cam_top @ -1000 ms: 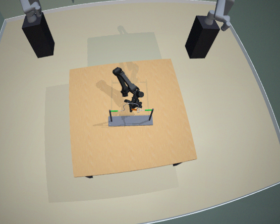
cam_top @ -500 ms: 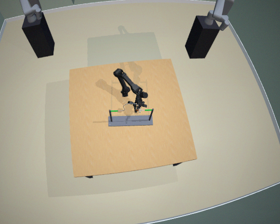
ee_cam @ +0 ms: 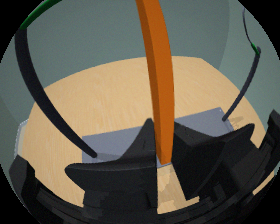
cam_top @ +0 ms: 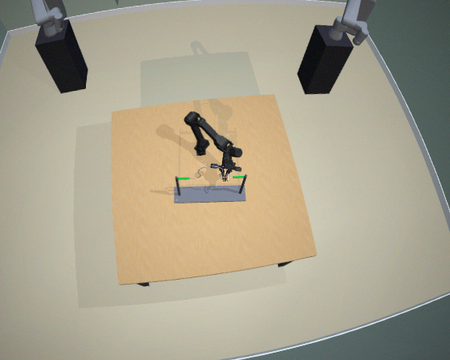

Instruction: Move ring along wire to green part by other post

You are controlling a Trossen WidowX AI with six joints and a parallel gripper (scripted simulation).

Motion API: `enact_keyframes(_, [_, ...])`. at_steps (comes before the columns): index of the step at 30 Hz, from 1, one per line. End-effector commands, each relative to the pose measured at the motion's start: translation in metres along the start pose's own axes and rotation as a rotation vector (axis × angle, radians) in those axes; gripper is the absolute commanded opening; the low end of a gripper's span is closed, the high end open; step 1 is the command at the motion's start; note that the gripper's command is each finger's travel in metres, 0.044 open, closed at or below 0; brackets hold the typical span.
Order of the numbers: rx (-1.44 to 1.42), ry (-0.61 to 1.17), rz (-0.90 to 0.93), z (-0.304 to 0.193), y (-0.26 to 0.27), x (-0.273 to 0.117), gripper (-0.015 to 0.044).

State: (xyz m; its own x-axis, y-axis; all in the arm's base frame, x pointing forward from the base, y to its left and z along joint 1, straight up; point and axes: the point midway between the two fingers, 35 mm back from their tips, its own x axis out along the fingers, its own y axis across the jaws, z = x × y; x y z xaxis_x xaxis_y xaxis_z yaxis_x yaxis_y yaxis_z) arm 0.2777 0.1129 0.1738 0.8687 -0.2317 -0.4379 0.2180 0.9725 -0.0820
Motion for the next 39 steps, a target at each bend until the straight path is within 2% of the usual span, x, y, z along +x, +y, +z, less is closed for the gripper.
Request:
enact_keyframes(1, [0.025,0.004,0.016,0.001,0.008,-0.001,-0.015])
enact_keyframes(39, [0.049,0.002,0.027,0.002,0.048,-0.007,-0.015])
